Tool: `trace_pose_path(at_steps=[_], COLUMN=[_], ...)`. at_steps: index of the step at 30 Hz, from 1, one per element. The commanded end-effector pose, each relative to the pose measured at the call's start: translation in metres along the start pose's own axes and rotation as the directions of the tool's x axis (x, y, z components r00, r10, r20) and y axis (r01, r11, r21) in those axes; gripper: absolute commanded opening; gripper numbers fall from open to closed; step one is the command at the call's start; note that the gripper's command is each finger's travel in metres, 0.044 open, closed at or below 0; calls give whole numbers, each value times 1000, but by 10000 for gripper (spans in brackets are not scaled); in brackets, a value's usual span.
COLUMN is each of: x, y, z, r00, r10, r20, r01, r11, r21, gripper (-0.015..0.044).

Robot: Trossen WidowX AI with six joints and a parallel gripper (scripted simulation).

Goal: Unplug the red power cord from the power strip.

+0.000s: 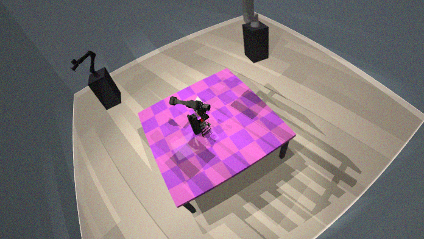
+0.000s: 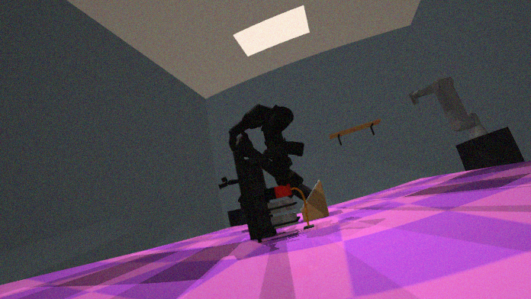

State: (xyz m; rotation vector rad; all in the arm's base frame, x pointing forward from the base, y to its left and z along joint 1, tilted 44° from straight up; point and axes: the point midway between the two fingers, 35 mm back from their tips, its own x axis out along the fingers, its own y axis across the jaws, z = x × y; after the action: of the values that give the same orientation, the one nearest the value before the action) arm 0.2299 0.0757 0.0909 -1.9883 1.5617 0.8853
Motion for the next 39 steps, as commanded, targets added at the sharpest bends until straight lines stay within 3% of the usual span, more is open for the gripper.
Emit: trace_pose_path(at_steps=[1, 5, 9, 17, 39], x=[7, 8, 5, 5, 4], y=[1, 1, 0, 0, -2], z=[-1, -1, -1, -1, 31], r00=[1000, 1000, 1000, 1000, 1000], r10=[0, 0, 2, 2, 0], r20=[-3, -3, -1, -1, 4], r01=[0, 0, -2, -2, 0], r11=[1000, 1000, 1000, 1000, 1000], r21=[-4, -4, 0, 0, -2], gripper=[160, 160, 55, 2, 0])
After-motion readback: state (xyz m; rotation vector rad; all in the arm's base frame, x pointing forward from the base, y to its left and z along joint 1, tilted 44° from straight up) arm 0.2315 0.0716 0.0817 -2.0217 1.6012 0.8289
